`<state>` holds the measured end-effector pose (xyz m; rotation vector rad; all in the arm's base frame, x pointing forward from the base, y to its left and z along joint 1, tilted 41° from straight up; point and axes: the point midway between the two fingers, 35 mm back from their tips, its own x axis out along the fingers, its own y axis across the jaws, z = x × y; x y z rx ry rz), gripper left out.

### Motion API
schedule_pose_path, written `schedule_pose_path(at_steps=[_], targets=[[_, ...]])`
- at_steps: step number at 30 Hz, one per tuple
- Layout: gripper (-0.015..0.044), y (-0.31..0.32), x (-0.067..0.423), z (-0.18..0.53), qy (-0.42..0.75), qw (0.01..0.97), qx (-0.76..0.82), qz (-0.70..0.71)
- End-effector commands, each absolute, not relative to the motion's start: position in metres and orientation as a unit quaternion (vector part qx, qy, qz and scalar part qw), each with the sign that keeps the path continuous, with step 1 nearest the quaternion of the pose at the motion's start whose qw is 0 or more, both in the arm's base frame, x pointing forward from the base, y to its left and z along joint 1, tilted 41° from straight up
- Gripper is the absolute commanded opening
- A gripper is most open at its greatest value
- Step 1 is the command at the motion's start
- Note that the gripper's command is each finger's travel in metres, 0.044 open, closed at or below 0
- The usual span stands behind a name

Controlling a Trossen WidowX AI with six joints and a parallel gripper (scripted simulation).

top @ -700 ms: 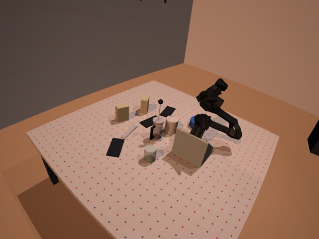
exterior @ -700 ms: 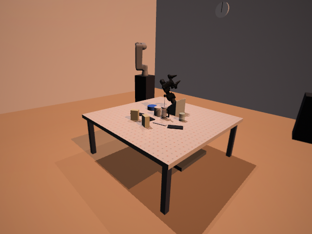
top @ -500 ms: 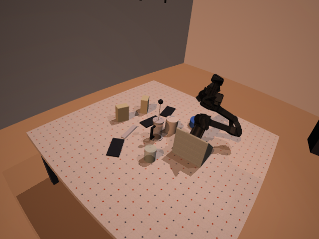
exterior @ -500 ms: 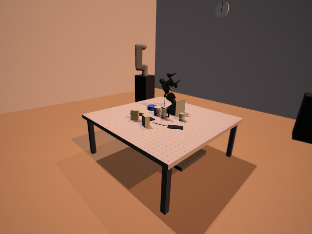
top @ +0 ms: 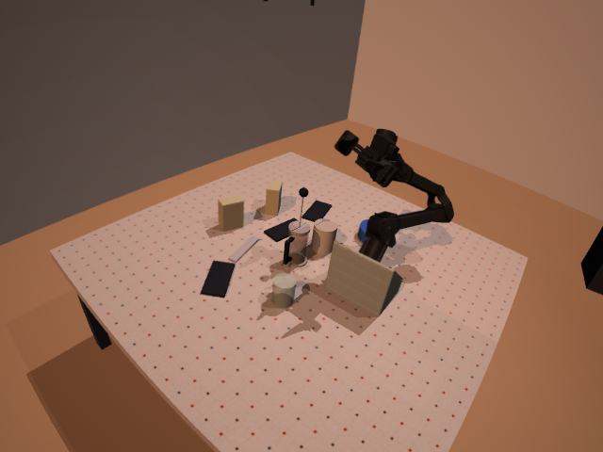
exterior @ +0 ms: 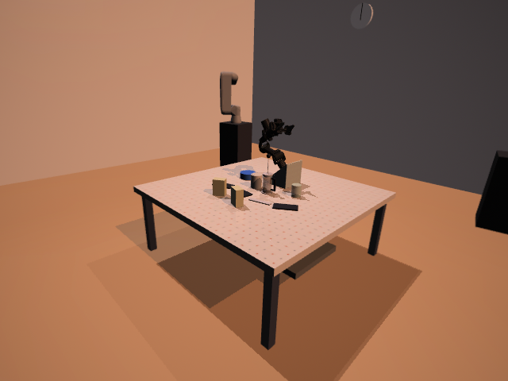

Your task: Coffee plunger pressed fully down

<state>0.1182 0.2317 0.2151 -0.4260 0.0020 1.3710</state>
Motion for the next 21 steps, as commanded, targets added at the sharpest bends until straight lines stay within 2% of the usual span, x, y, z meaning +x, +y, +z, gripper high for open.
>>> schedule_pose_path(at_steps=[1,5,10,15,21], targets=[[0.0440,0.207,0.168,0.141,0.357,0.843,-0.182,0.359],[0.0440,0.174,0.183,0.127,0.421,0.864,-0.227,0.158],[0.0440,0.155,0.193,0.139,0.387,0.875,-0.289,-0.018],[0.0440,0.153,0.205,0.165,0.298,0.891,-0.332,-0.088],[0.0440,0.140,0.204,0.151,0.293,0.892,-0.333,-0.091]])
